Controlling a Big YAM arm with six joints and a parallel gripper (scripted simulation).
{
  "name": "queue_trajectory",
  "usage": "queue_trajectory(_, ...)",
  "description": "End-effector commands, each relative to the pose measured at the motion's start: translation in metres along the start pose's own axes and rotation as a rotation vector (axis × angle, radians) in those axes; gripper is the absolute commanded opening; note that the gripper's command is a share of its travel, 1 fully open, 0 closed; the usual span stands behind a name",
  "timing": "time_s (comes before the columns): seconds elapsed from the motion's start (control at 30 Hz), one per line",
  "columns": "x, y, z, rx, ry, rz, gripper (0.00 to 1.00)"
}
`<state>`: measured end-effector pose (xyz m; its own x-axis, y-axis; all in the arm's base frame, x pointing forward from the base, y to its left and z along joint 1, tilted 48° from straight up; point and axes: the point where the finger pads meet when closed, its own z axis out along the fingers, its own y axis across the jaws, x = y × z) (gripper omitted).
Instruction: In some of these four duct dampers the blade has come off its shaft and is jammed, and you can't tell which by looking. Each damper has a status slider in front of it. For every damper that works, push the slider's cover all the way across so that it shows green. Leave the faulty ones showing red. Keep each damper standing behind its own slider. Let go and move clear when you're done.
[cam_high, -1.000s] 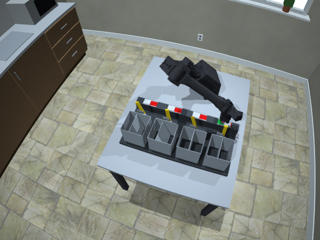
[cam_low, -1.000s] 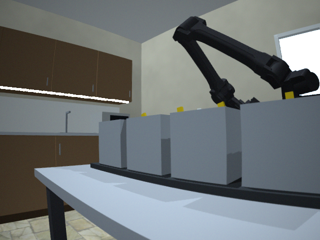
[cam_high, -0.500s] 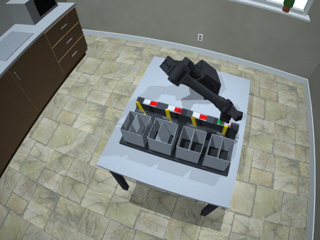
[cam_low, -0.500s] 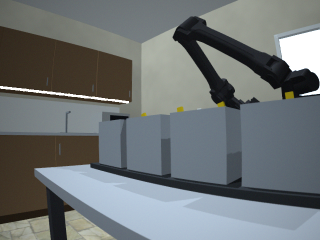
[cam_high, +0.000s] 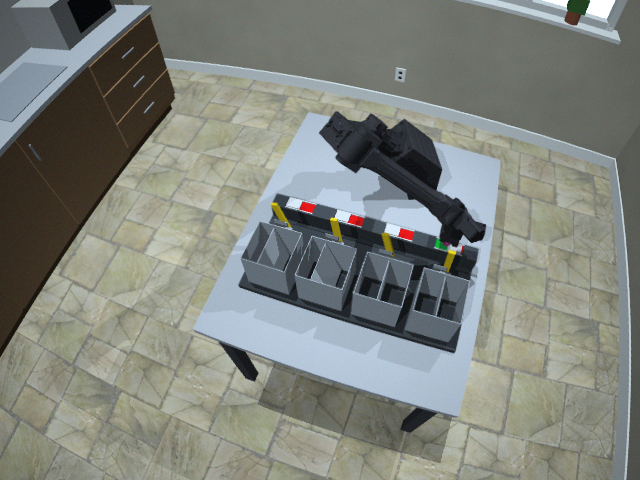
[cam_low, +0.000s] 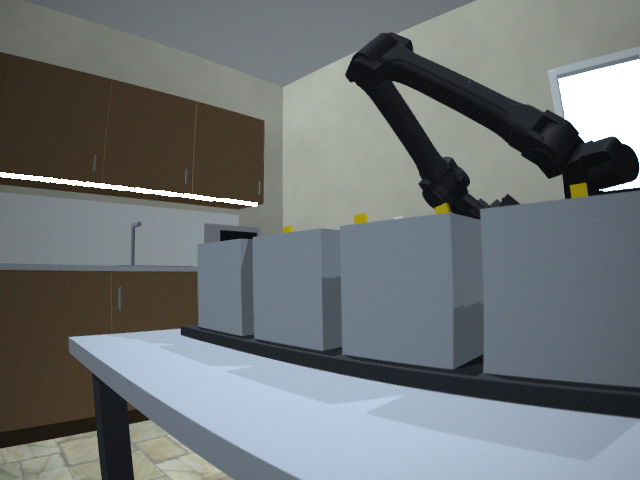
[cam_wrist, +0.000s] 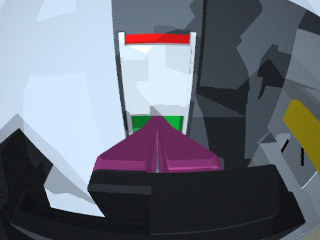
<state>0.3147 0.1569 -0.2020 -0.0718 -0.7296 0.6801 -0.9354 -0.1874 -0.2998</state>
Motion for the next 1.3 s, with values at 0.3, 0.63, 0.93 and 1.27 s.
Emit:
queue_trajectory(0.3,-0.021,-0.003,-0.006,0.014,-0.018,0.002,0.0)
queue_trajectory(0.63,-0.021,-0.004,-0.005,0.012,-0.018,0.008,0.0)
queue_trajectory(0.93,-0.021,-0.004,-0.005,0.012,-0.018,0.008,0.0)
queue_trajectory(1.27,-0.009,-0.005,-0.002,0.005,-0.018,0.017,0.0)
